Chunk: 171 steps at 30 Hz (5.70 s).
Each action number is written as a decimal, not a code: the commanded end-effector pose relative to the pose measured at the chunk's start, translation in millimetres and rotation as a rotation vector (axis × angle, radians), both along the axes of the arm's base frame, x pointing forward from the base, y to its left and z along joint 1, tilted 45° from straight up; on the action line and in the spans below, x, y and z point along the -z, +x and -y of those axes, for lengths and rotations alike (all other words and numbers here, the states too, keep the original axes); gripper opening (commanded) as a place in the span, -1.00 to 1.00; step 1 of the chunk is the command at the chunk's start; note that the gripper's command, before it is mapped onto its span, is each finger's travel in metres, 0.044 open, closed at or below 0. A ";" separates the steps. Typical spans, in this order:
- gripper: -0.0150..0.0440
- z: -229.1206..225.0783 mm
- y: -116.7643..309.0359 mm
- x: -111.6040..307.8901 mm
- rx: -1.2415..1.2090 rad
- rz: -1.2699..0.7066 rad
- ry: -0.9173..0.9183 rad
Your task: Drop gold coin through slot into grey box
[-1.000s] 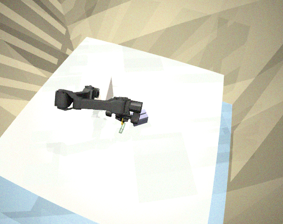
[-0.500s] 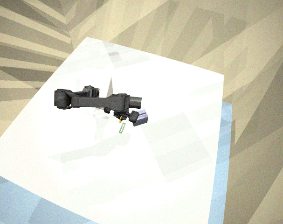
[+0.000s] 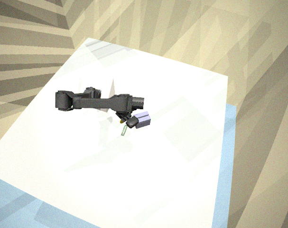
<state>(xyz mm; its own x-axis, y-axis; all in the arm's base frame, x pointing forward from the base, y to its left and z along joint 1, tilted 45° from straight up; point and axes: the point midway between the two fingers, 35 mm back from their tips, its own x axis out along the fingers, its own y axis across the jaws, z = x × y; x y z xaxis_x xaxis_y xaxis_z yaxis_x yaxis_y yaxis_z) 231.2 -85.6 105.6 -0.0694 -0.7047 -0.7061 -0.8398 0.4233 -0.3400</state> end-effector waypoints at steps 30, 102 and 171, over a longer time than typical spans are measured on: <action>-0.49 -15.7 26.6 13.9 0.275 0.271 -0.020; -0.49 -49.2 90.2 58.0 0.277 0.270 -0.030; 1.00 -79.0 90.0 26.3 0.277 0.264 -0.033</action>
<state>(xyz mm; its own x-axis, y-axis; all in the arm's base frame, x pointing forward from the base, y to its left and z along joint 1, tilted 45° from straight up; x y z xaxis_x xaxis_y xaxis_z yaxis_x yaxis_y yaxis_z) 320.8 -9.0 77.4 -0.0792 -0.7111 -0.6986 -0.5818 0.6021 -0.5468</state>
